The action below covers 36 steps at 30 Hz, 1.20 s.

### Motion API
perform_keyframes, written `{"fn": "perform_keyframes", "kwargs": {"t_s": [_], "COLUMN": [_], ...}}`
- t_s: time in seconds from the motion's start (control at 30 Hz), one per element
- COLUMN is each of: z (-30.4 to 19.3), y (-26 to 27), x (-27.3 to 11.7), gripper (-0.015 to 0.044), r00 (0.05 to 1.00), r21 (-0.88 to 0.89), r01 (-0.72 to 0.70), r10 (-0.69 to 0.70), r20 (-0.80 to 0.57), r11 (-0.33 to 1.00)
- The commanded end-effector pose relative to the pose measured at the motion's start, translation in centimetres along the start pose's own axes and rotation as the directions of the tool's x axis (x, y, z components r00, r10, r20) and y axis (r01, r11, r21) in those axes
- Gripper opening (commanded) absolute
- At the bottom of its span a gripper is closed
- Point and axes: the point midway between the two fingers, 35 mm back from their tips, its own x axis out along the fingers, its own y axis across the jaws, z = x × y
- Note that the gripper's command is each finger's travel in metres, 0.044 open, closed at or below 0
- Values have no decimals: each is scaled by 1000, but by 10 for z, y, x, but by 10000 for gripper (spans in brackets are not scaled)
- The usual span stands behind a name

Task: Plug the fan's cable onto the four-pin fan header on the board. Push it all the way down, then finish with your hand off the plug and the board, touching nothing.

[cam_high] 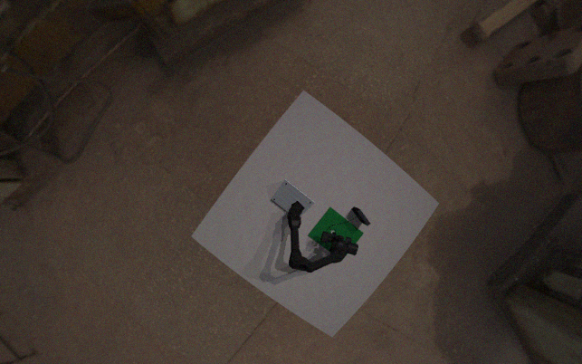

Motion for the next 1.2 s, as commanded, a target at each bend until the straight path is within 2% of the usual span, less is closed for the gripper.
{"fn": "perform_keyframes", "kwargs": {"t_s": [0.0,1.17], "z": [0,-1], "y": [-2,-2], "x": [9,14], "gripper": [0,0], "r00": [1000,1000], "r21": [-7,-12], "r01": [8,8], "r10": [-8,-8], "r20": [3,3], "r11": [1000,1000]}}
